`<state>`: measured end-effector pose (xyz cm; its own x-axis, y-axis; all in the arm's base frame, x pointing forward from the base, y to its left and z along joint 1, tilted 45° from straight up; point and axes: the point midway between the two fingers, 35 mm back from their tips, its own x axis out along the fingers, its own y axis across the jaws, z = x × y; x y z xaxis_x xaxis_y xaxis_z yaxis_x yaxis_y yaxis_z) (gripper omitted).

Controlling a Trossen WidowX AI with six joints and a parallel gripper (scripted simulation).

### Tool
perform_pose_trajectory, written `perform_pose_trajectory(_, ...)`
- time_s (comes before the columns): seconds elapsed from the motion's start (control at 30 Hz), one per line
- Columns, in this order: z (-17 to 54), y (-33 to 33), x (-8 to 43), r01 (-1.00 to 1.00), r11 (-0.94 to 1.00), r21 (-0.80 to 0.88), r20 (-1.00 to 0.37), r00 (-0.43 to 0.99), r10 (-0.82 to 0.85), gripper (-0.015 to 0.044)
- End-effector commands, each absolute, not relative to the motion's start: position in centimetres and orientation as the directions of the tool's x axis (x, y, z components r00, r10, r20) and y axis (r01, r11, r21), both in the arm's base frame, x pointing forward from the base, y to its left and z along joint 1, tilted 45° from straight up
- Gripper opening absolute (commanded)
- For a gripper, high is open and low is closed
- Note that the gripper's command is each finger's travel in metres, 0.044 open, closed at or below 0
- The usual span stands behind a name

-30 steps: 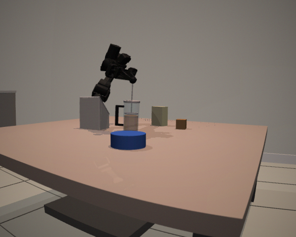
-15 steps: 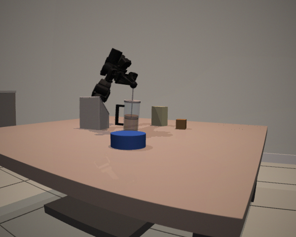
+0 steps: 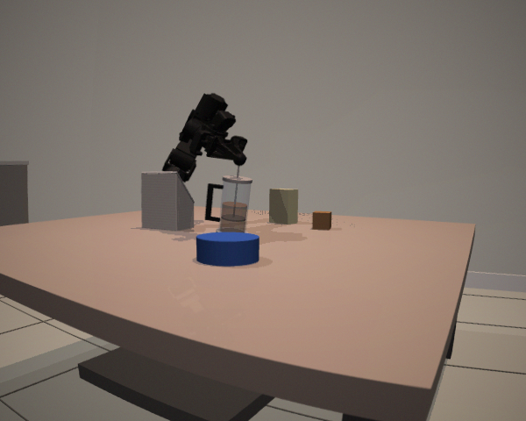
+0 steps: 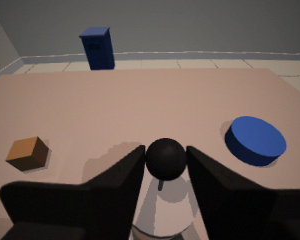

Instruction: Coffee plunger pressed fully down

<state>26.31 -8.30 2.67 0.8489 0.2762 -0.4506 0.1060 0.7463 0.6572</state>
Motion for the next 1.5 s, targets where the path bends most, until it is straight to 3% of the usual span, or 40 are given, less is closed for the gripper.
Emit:
perform_pose_trajectory(0.0, 1.40, -6.95, 25.94, 0.124, 0.721, 0.682, -0.475, 0.824, 0.308, 0.0129)
perform_pose_trajectory(1.47, 1.36, -7.75, 26.77, 0.120, 0.727, 0.676, -0.469, 0.831, 0.299, 0.0129)
